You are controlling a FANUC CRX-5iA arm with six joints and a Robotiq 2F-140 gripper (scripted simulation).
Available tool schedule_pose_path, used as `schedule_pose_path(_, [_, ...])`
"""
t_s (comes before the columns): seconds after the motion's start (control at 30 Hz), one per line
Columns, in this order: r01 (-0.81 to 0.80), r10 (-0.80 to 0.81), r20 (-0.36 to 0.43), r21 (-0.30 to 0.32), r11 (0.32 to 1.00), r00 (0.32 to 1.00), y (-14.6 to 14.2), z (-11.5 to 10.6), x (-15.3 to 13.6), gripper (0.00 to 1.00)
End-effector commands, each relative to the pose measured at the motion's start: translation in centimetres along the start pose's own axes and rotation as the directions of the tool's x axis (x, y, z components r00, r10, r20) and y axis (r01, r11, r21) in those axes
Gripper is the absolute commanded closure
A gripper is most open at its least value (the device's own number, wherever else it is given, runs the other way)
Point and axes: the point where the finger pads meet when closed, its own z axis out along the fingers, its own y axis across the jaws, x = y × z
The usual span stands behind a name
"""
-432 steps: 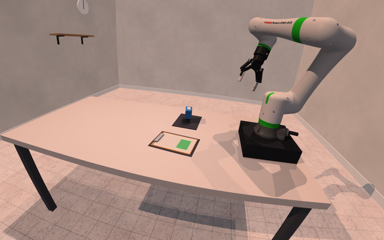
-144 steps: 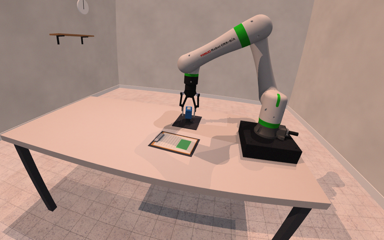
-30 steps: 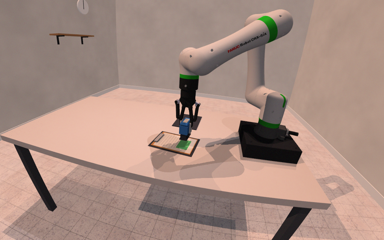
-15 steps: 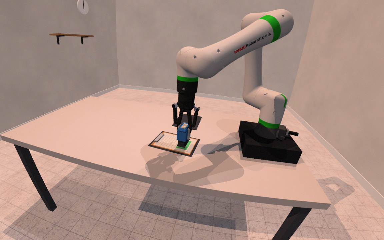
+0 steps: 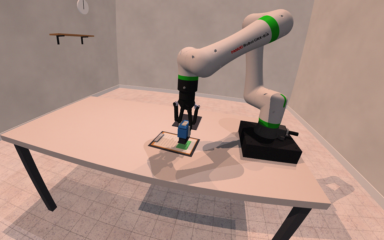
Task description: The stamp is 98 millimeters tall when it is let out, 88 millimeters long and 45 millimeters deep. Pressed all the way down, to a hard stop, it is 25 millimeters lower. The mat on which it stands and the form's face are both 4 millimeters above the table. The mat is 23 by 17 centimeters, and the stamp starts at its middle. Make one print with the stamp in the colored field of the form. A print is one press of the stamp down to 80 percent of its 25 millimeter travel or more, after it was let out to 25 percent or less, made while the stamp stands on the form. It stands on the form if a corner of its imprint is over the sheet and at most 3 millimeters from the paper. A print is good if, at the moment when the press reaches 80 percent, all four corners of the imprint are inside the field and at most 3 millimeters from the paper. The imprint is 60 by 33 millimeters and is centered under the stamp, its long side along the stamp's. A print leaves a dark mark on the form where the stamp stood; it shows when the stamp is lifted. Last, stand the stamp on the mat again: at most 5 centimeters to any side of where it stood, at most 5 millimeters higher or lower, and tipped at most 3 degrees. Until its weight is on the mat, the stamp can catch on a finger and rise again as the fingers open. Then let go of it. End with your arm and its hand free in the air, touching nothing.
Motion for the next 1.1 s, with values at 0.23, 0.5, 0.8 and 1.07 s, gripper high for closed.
schedule_pose_path(0.23, [0.001, -0.001, -0.001, 0.000, 1.000, 1.000, 0.5, 0.0, -1.8, 0.83])
schedule_pose_path(0.5, [0.001, -0.001, -0.001, 0.000, 1.000, 1.000, 0.5, 0.2, -1.8, 0.83])
schedule_pose_path(0.8, [0.001, -0.001, -0.001, 0.000, 1.000, 1.000, 0.5, 1.7, -1.8, 0.83])
schedule_pose_path(1.07, [0.001, -0.001, -0.001, 0.000, 1.000, 1.000, 0.5, 3.1, -1.8, 0.83])
